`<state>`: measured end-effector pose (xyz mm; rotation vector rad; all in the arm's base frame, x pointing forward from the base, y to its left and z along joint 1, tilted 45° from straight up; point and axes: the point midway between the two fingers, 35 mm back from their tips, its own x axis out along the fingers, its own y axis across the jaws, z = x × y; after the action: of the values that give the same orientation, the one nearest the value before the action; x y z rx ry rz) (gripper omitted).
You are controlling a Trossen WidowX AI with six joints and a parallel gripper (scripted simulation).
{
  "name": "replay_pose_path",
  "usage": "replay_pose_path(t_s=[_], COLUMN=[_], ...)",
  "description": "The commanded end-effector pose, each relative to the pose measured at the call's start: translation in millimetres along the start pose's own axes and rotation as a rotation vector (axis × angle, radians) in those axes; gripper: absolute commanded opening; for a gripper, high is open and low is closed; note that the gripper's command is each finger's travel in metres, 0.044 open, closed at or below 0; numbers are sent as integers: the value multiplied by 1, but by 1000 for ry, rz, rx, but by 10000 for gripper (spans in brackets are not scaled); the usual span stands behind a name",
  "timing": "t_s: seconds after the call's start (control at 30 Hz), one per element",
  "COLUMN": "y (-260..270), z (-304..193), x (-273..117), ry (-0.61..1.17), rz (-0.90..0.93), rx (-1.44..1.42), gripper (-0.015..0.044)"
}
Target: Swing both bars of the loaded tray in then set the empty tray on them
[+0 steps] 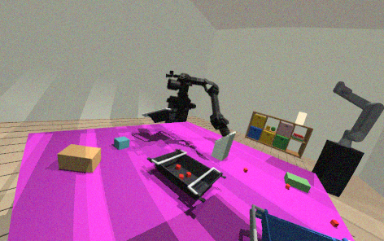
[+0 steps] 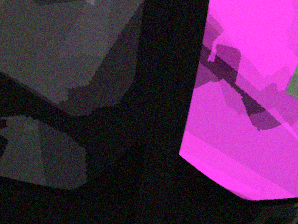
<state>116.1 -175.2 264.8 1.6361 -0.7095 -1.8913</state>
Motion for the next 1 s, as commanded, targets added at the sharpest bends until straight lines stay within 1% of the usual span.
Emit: replay_pose_path(t_s=[0.0, 0.47, 0.97], y=[1, -16, -47], z=[-11, -64, -117], x=[-2, 2, 3], ry=[10, 27, 39], rz=[7, -23, -41], rx=[-40, -266, -509], gripper=[0, 0, 0])
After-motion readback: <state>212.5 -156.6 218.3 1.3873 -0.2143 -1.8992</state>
